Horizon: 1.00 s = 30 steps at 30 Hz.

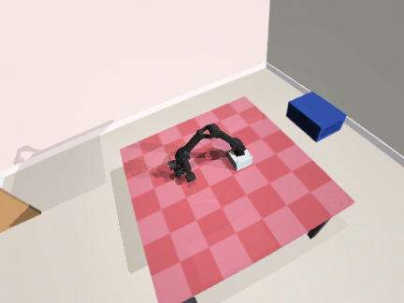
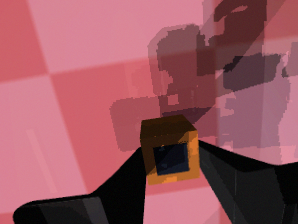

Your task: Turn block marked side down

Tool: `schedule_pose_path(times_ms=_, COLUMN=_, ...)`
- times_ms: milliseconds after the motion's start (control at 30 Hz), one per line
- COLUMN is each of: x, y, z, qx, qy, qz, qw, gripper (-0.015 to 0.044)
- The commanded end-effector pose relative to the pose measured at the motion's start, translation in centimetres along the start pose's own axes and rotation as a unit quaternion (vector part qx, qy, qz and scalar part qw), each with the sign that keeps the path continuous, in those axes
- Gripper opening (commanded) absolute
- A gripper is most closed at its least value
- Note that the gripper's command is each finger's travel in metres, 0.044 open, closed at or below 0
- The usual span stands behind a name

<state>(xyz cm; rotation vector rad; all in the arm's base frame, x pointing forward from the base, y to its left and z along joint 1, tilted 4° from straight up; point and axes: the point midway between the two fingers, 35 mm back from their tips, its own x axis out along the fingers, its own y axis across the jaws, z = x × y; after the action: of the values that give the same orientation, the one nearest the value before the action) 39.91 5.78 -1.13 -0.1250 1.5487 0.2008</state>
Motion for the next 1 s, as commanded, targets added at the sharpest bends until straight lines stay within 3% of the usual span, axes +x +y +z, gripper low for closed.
schedule_pose_path(times_ms=0, x=0.24, y=-0.03, z=-0.06, qx=0.002, qy=-0.015, qz=0.000, qw=1.000, gripper=0.0000)
schedule_pose_path(times_ms=967, x=0.98, y=-0.05, z=-0.47, qx=0.002, qy=-0.221, qz=0.000, qw=0.975, gripper=0.0000)
